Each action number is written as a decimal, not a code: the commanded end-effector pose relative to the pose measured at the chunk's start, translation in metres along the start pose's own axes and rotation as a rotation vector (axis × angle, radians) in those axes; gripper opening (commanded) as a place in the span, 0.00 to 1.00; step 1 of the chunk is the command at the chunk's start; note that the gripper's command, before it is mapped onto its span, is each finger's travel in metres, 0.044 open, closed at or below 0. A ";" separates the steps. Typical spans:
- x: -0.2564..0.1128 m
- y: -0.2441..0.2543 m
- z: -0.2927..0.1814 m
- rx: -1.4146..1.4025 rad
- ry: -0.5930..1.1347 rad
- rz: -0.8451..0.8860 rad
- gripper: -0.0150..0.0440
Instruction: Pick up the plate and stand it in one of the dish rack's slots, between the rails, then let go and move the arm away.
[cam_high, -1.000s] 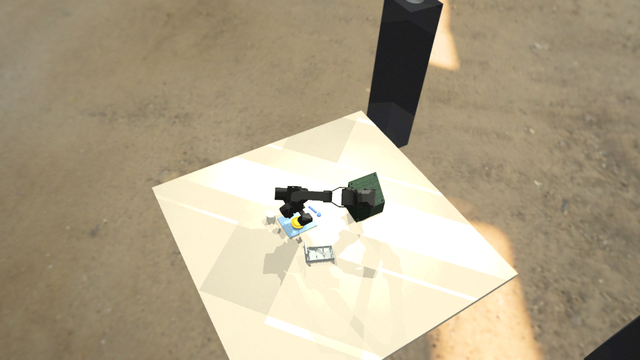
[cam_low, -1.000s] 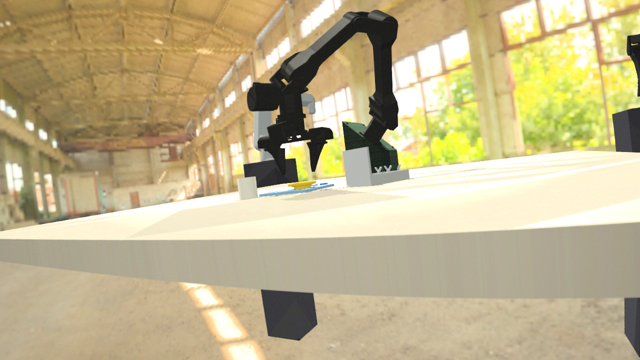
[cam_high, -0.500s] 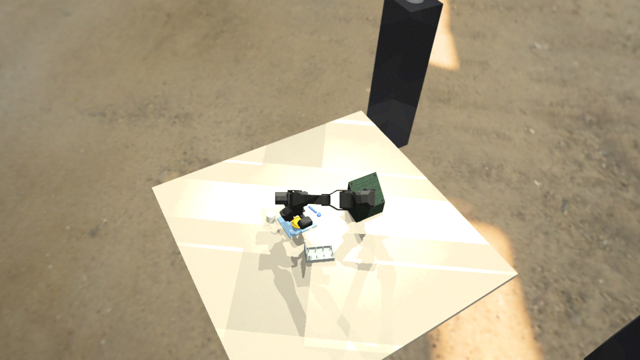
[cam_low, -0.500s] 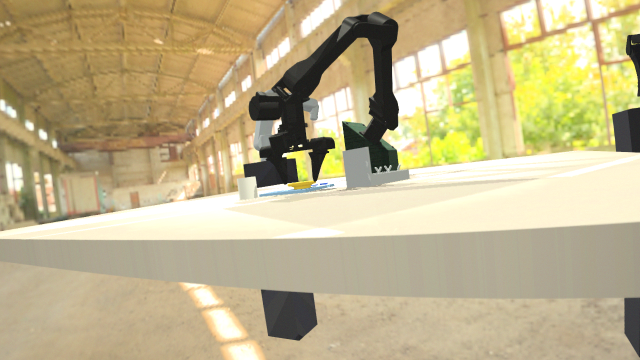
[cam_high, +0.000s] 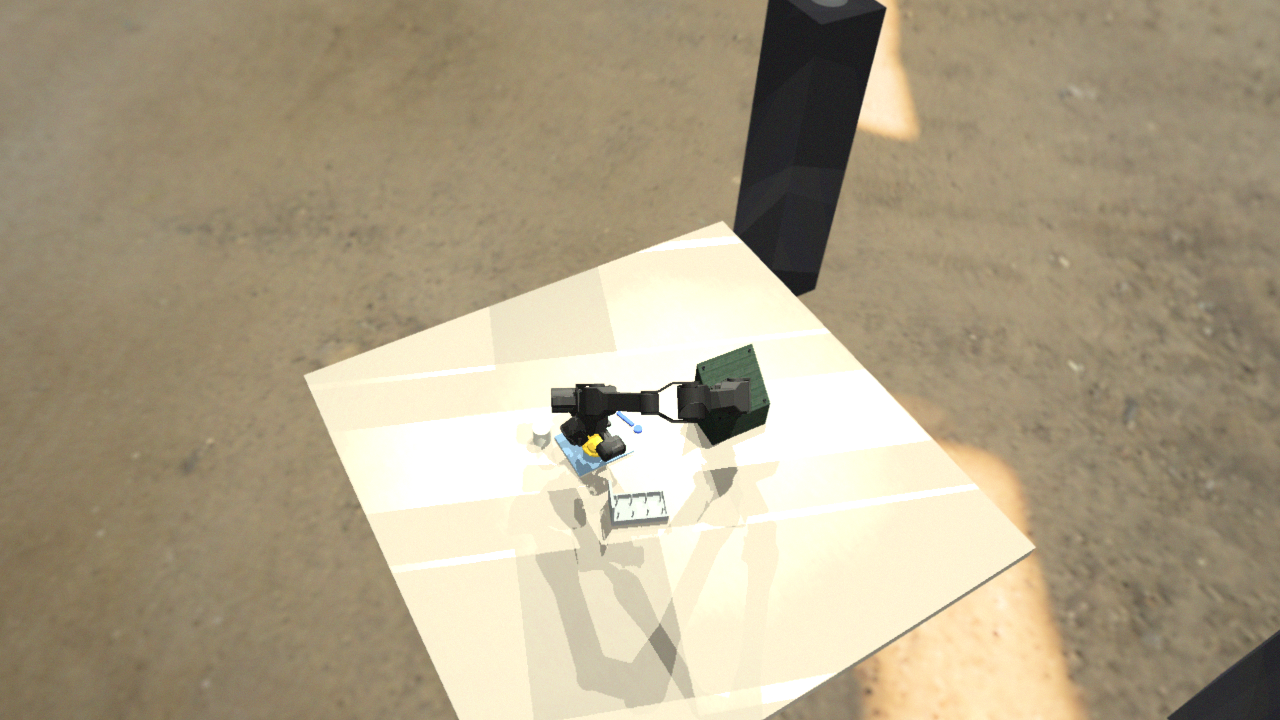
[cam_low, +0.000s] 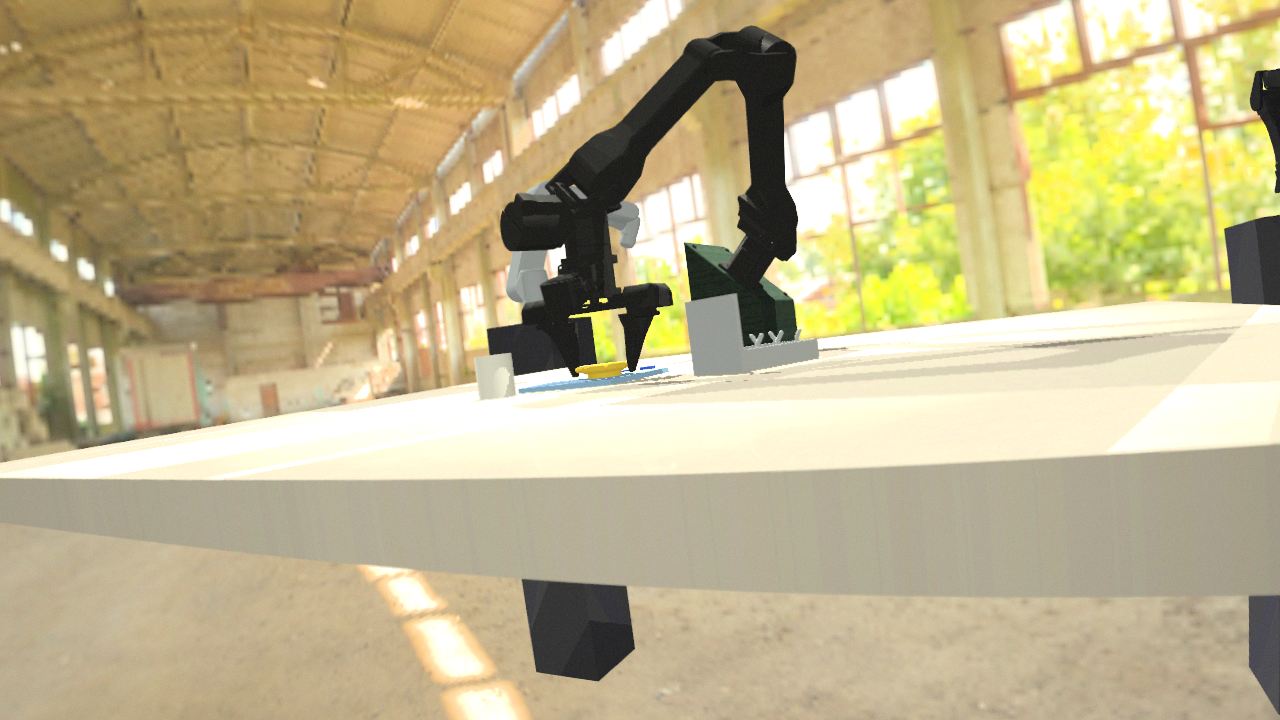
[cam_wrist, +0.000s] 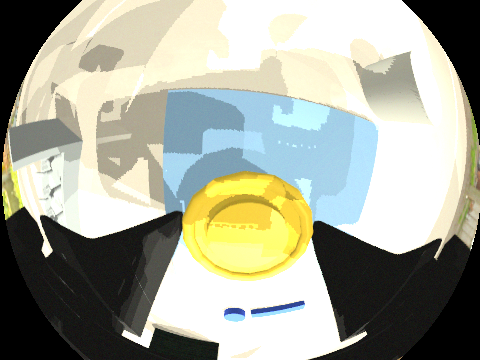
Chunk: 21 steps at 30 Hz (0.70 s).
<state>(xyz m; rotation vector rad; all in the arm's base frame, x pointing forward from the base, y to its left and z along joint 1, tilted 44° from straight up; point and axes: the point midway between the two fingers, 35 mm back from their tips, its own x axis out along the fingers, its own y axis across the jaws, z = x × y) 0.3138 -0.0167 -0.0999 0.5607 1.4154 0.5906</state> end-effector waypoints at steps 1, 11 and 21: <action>0.001 0.001 -0.002 0.007 0.002 0.005 0.87; 0.000 0.000 -0.002 0.007 0.002 0.004 0.69; -0.054 -0.007 0.009 0.009 0.001 -0.008 0.25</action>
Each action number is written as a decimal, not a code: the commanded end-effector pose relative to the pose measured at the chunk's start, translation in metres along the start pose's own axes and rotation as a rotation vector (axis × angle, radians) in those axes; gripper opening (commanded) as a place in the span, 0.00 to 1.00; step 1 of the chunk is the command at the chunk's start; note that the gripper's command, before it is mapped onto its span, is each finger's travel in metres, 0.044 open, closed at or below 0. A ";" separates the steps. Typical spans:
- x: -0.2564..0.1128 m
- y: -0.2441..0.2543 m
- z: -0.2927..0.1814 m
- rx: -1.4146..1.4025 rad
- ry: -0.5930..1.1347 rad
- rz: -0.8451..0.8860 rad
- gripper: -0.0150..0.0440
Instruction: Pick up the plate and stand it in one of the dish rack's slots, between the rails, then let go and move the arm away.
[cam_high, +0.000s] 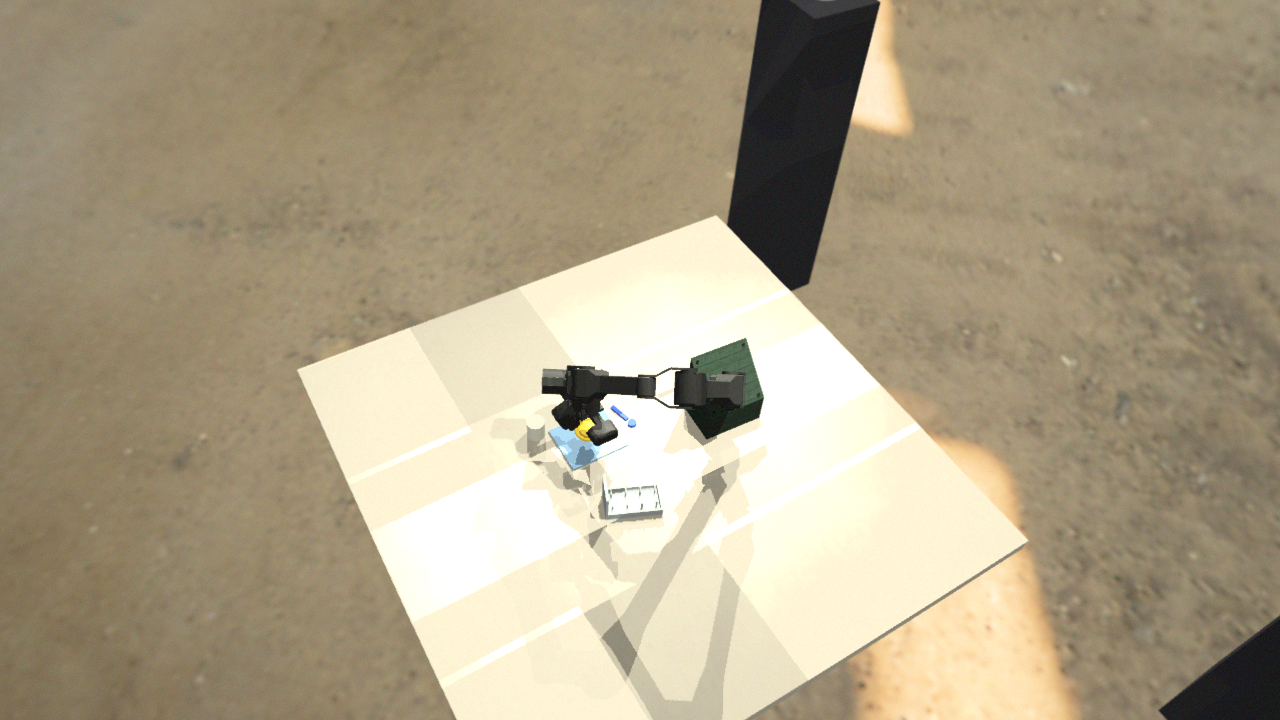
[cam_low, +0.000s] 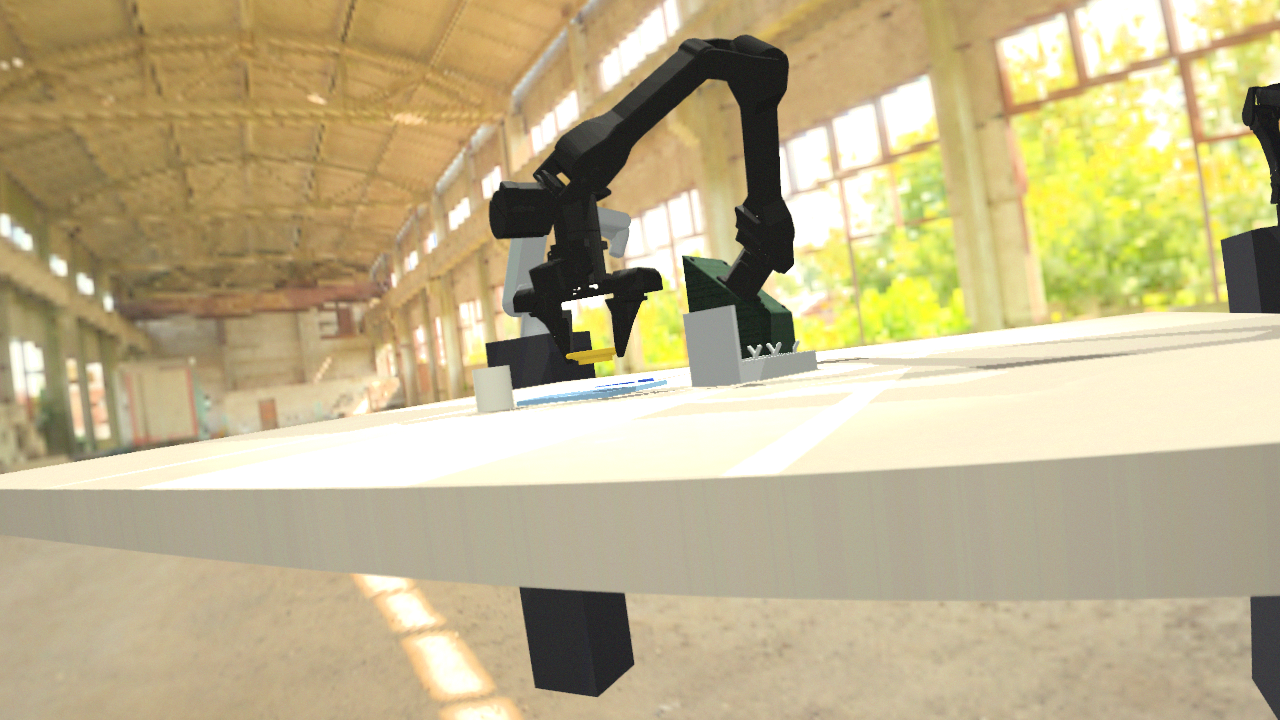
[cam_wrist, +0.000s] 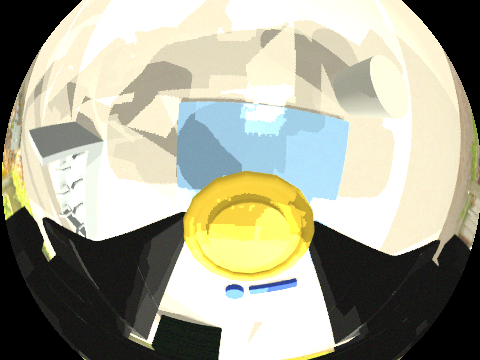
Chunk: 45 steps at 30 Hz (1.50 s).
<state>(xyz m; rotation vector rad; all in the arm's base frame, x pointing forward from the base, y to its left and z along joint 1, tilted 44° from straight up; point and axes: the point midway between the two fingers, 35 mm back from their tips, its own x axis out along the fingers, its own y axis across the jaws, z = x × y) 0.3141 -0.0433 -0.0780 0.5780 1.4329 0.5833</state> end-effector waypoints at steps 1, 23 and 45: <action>-0.025 -0.003 0.007 -0.012 -0.011 -0.013 0.25; -0.136 -0.005 0.005 -0.013 -0.008 -0.008 0.25; -0.149 0.089 -0.008 0.624 -0.011 -0.013 0.25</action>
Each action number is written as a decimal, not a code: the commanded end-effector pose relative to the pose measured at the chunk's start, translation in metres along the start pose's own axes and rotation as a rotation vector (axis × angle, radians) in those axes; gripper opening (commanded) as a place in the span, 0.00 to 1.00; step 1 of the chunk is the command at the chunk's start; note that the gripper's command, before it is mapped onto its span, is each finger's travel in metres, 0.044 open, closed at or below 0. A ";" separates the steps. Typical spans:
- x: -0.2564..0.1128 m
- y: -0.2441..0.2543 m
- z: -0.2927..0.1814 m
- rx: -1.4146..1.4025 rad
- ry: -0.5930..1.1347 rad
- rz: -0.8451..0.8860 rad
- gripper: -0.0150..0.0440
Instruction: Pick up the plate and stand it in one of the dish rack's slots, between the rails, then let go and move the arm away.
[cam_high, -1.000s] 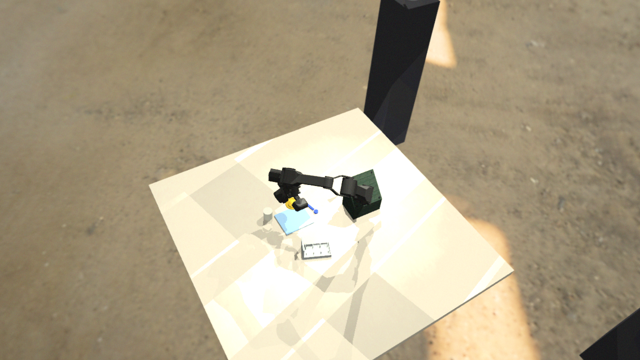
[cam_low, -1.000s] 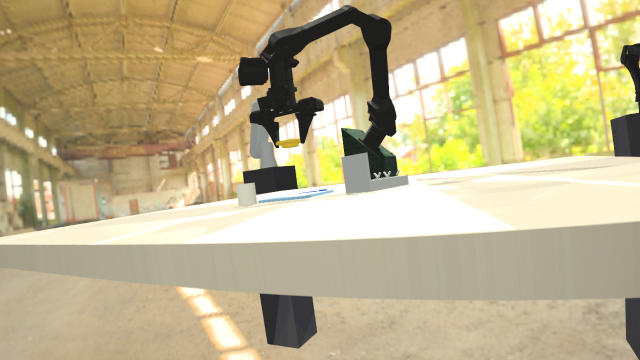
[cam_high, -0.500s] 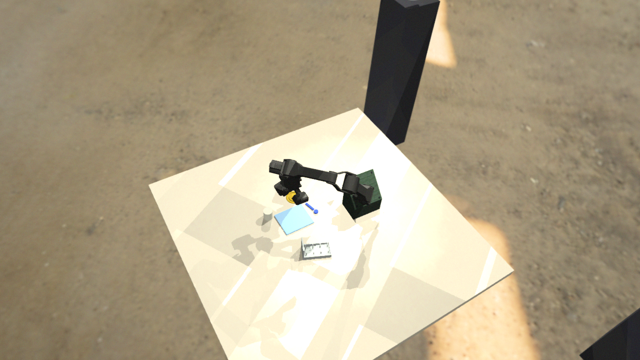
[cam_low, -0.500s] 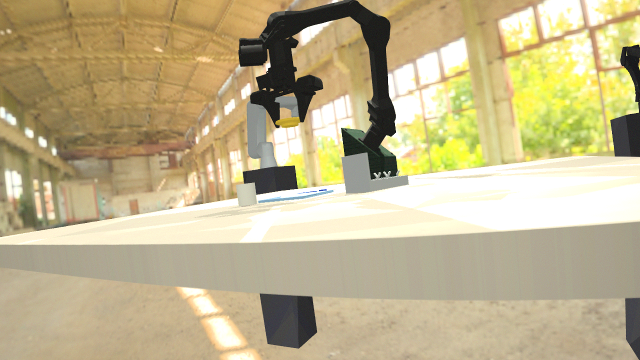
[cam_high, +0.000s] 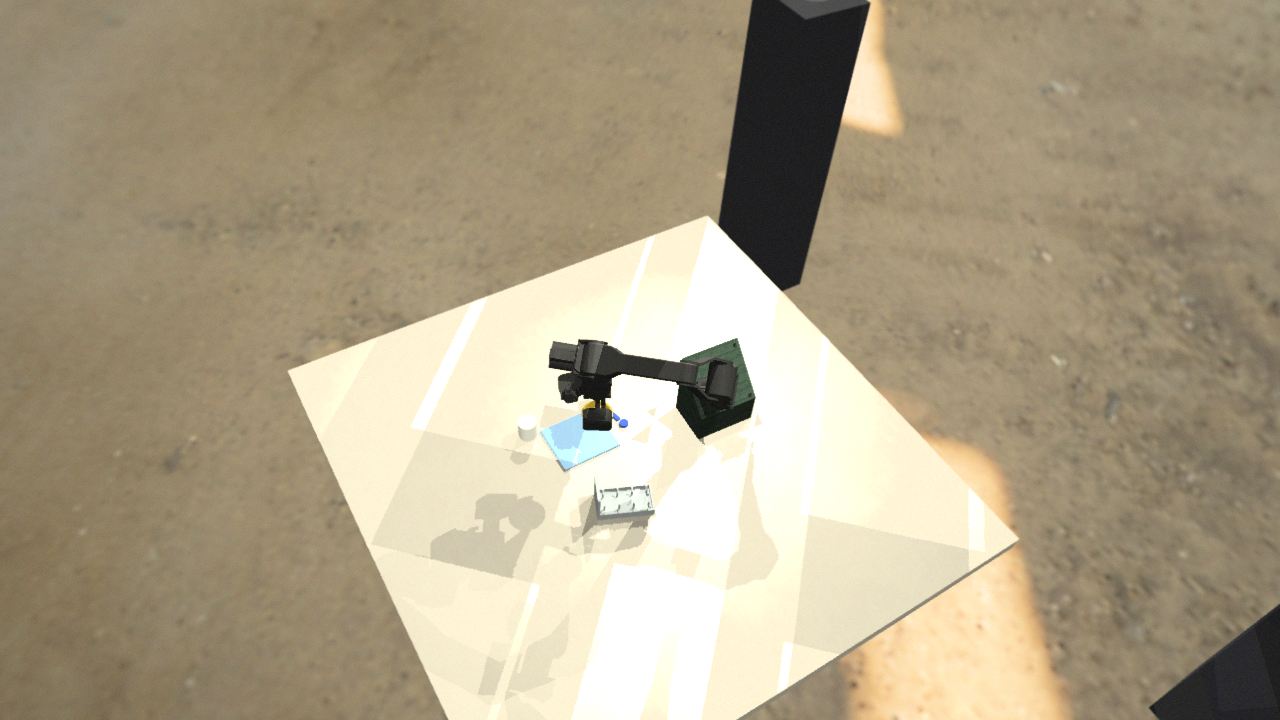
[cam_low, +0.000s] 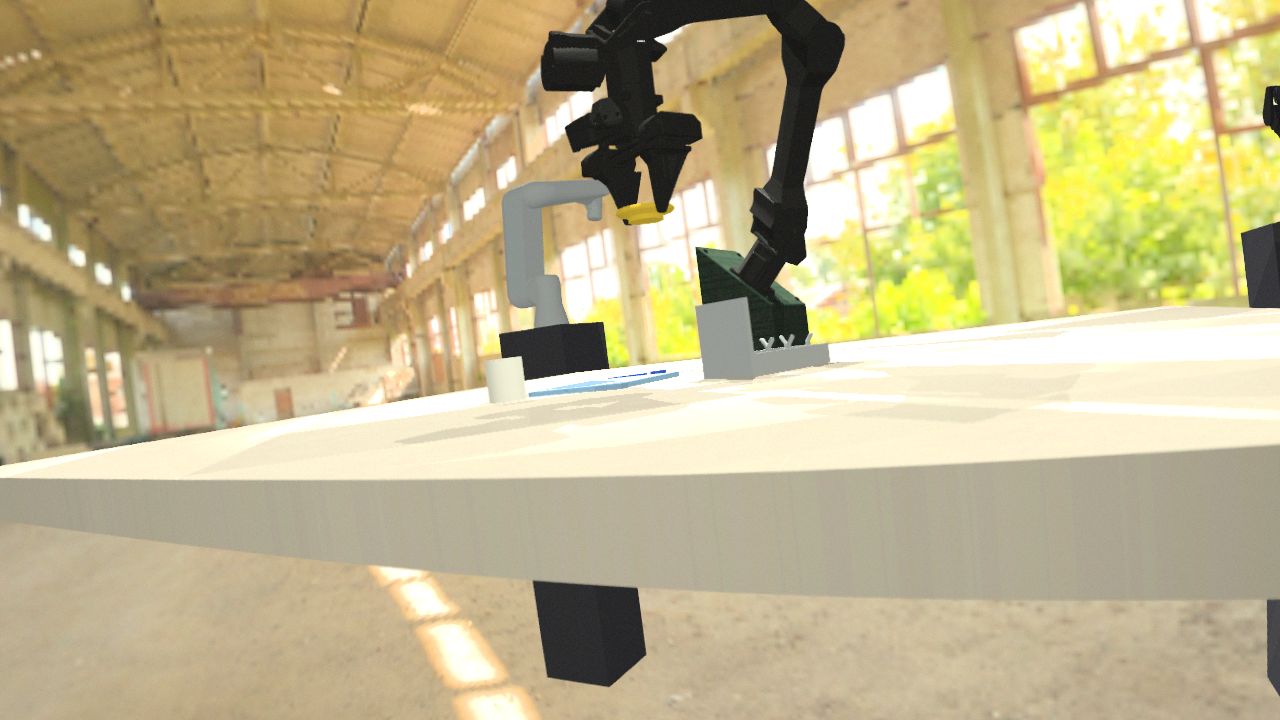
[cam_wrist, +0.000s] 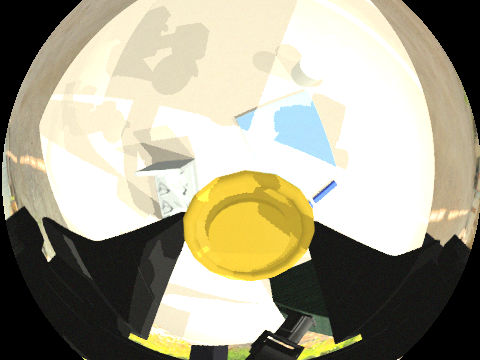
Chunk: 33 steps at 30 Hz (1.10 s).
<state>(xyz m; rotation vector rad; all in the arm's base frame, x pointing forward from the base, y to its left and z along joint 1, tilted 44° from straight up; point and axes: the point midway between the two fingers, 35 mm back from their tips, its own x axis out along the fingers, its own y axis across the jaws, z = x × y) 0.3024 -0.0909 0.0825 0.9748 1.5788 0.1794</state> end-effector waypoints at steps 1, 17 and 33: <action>0.000 0.013 -0.016 0.135 0.008 0.004 0.25; -0.001 0.060 -0.078 0.684 0.012 0.003 0.25; 0.005 0.087 -0.145 1.231 0.025 0.002 0.25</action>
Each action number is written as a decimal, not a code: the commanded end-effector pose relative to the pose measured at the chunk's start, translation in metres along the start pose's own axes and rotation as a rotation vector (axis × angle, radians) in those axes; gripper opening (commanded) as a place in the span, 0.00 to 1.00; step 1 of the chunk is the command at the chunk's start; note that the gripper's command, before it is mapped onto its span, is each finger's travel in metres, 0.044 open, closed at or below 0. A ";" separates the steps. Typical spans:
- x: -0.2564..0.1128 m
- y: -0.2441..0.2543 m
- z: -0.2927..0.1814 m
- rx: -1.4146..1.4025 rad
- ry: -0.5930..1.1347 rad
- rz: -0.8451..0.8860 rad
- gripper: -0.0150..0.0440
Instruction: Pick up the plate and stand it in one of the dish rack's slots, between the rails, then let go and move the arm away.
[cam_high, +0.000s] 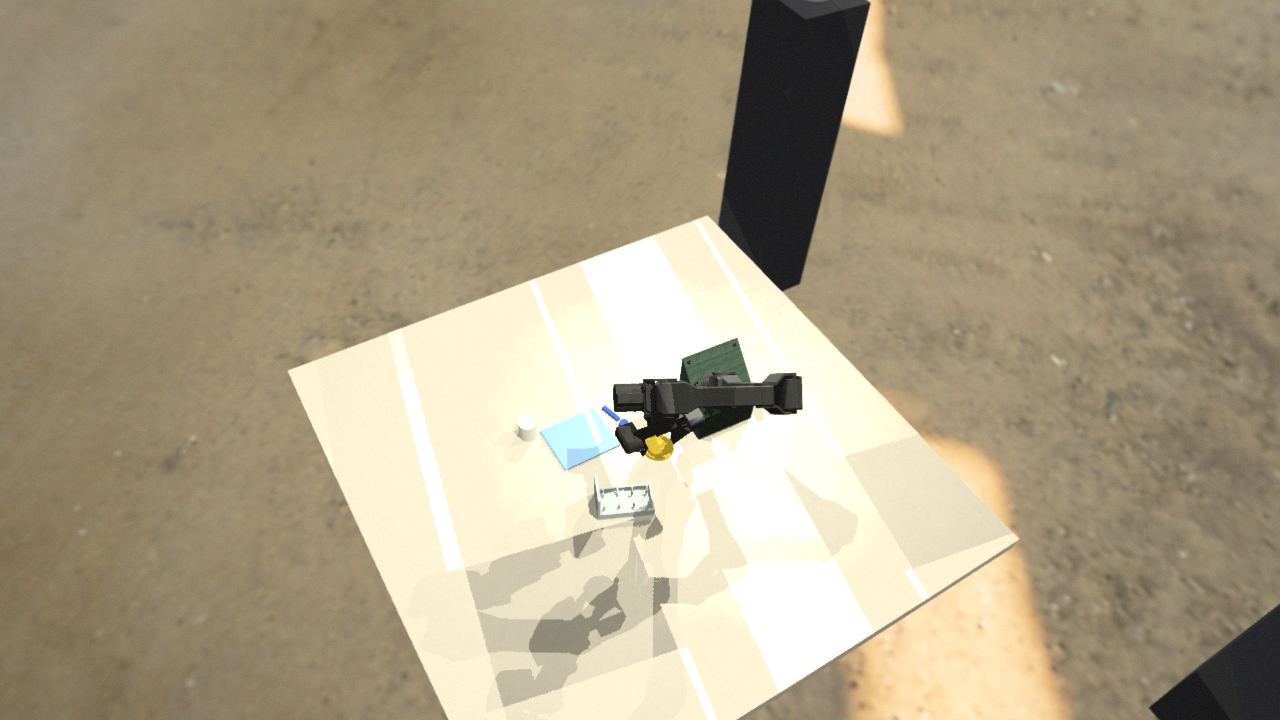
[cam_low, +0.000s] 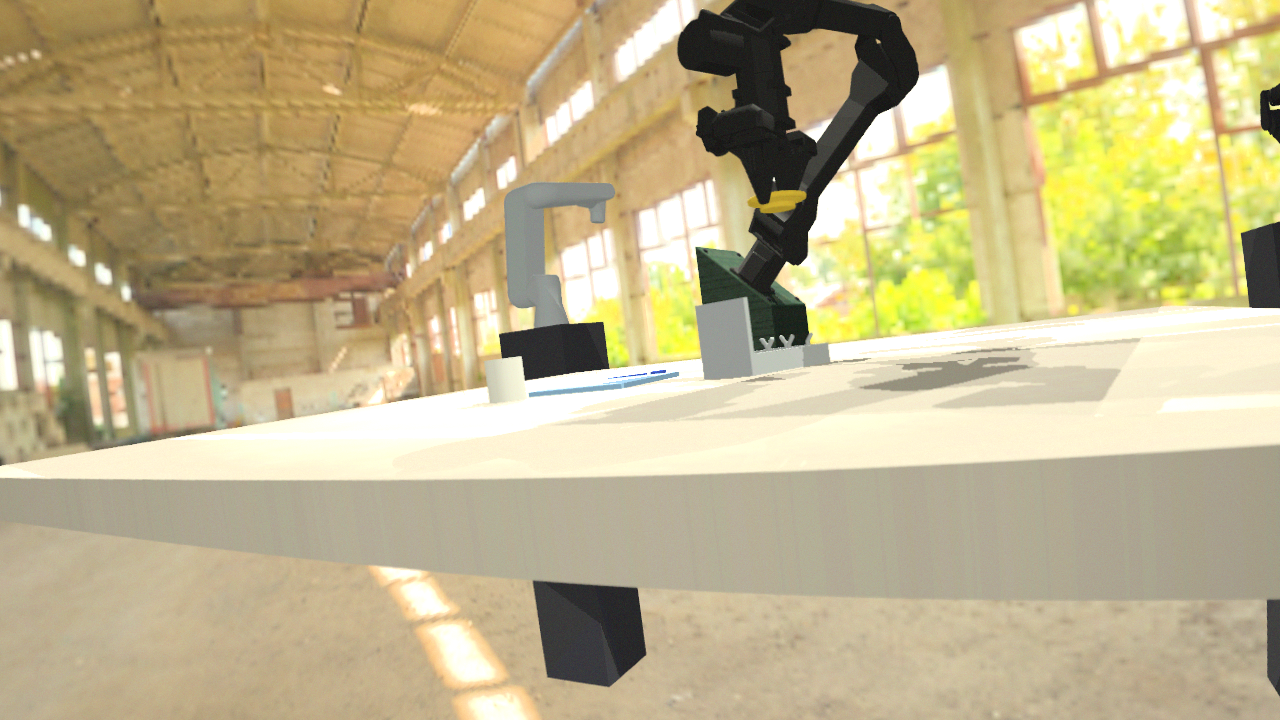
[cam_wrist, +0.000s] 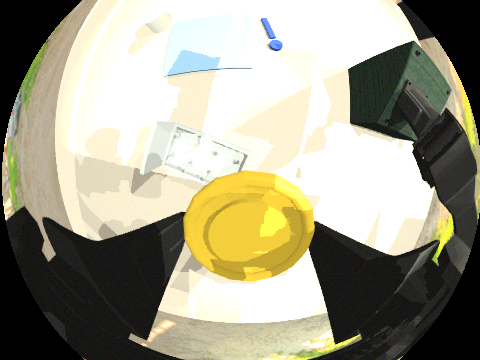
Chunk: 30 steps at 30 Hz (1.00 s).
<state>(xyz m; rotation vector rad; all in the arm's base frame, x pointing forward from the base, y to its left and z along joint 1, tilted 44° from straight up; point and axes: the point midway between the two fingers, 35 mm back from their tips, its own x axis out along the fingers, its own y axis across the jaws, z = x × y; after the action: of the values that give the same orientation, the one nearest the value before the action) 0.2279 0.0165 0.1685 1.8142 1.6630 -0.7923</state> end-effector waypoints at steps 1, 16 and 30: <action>0.004 -0.015 -0.011 0.136 0.009 -0.008 0.25; 0.013 -0.035 -0.021 0.302 -0.020 -0.024 0.25; 0.050 -0.042 0.009 0.089 -0.318 -0.087 0.25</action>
<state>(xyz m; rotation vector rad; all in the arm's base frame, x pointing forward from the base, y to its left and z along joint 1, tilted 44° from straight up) 0.1912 0.0469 0.1358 1.6552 1.5481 -1.1355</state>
